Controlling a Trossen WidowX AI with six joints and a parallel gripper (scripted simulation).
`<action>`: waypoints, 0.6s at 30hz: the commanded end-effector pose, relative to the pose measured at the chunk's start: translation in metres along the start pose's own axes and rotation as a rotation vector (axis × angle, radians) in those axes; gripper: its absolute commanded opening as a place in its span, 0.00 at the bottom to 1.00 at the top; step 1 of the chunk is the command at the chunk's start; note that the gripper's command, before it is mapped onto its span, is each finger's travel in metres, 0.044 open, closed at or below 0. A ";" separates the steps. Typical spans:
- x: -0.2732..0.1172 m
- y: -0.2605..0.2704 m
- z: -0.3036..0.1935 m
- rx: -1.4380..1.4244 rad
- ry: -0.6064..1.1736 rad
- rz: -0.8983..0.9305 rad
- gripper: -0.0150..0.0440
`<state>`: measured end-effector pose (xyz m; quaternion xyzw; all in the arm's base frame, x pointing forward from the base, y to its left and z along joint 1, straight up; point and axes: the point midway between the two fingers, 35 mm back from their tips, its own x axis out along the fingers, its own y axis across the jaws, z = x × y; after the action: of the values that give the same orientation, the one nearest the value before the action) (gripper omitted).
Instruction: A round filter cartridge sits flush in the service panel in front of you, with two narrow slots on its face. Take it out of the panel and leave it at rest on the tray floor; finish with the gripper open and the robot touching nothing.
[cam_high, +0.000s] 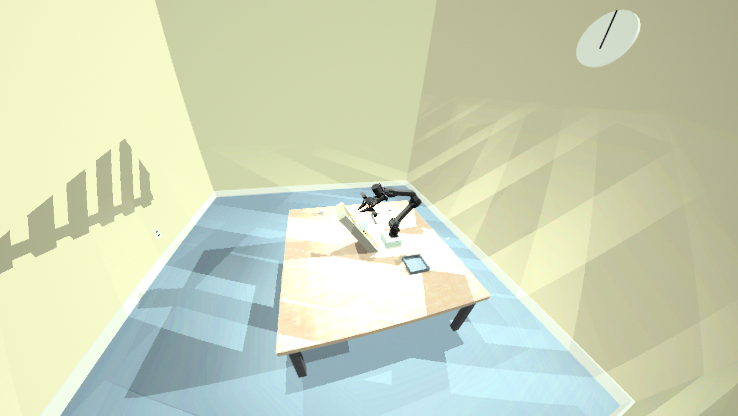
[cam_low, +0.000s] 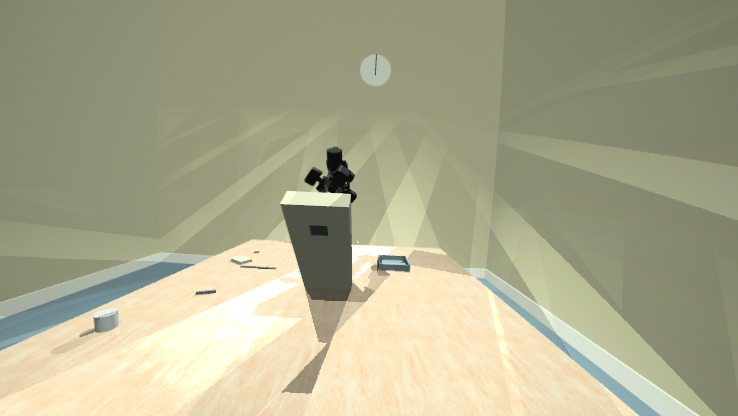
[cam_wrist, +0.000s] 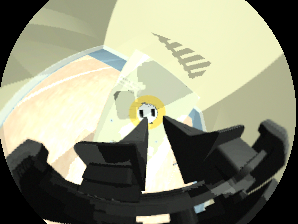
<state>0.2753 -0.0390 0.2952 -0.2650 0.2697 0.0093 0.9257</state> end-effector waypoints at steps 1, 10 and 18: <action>0.006 0.005 -0.017 -0.033 0.064 0.029 0.42; 0.006 0.005 -0.017 -0.033 0.064 0.029 0.42; 0.016 0.004 -0.017 -0.033 0.064 0.029 0.42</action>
<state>0.2743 -0.0452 0.2773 -0.2747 0.2995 0.0149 0.9136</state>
